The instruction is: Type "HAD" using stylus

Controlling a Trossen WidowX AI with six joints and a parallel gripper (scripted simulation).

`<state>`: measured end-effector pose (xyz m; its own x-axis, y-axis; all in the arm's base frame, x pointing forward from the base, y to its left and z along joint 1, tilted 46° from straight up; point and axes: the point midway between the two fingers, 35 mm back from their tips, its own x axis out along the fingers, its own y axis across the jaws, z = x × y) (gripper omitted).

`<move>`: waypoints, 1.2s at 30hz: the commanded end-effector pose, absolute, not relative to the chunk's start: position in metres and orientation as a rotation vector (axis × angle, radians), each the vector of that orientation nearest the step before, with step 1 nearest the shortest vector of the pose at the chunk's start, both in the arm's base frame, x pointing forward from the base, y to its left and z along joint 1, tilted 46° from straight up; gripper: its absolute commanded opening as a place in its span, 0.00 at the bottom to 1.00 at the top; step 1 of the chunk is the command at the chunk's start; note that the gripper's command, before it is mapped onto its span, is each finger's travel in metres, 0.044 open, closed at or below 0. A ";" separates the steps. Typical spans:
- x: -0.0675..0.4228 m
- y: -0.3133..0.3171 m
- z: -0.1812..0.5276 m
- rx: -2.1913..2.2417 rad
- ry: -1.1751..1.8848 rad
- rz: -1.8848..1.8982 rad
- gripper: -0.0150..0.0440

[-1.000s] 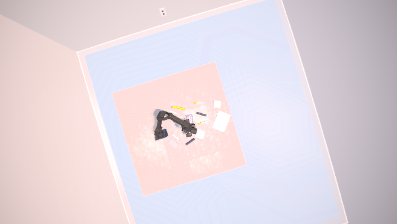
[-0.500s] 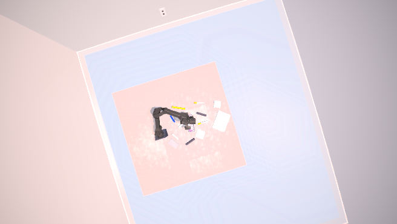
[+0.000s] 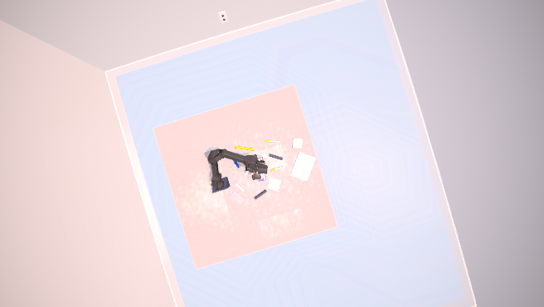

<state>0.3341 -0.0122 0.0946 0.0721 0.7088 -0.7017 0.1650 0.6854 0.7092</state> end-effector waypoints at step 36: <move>0.244 0.060 0.124 0.998 1.622 -0.251 0.51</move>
<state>0.2820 0.0403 0.1208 0.0179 0.5695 -0.8218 0.5194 0.6970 0.4944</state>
